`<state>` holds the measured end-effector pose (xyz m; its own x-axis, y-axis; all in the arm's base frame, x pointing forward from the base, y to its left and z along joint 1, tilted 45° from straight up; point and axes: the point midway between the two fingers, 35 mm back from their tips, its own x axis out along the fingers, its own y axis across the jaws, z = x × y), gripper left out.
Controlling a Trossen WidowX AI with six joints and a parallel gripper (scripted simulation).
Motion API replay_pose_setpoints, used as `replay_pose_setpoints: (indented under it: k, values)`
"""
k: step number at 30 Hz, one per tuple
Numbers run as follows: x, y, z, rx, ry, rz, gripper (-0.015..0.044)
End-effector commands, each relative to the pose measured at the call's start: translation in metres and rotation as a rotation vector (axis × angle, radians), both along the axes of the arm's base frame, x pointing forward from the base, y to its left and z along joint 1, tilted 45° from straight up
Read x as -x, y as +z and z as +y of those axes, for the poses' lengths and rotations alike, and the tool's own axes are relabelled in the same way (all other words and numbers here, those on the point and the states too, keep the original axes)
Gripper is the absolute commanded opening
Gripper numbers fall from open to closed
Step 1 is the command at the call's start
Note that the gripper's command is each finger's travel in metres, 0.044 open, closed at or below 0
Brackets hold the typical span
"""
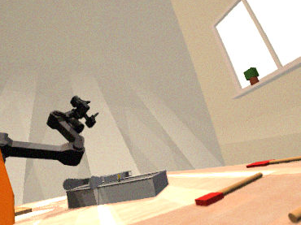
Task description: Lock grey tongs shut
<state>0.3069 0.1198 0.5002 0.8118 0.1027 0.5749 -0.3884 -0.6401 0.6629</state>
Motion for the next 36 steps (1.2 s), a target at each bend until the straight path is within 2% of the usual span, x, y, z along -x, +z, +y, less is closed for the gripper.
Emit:
replay_pose_setpoints:
  k: [1, 6, 14, 18, 24, 26, 29, 33, 36]
  values:
    - [0.0, 0.0, 0.0, 0.0, 0.0, 0.0, 0.0426]
    - [0.024, 0.019, -0.001, -0.123, 0.082, -0.072, 0.044]
    - [0.125, 0.083, -0.016, -0.533, 0.475, -0.312, 0.044]
    - [0.169, 0.102, -0.038, -0.715, 0.658, -0.403, 0.044]
    - [0.227, 0.122, -0.096, -1.088, 1.027, -0.521, 0.044]
    - [0.24, 0.124, -0.119, -1.216, 1.154, -0.552, 0.044]
    - [0.244, 0.124, -0.126, -1.249, 1.191, -0.563, 0.044]
    - [0.254, 0.122, -0.163, -1.443, 1.373, -0.603, 0.044]
    - [0.256, 0.12, -0.177, -1.506, 1.443, -0.607, 0.044]
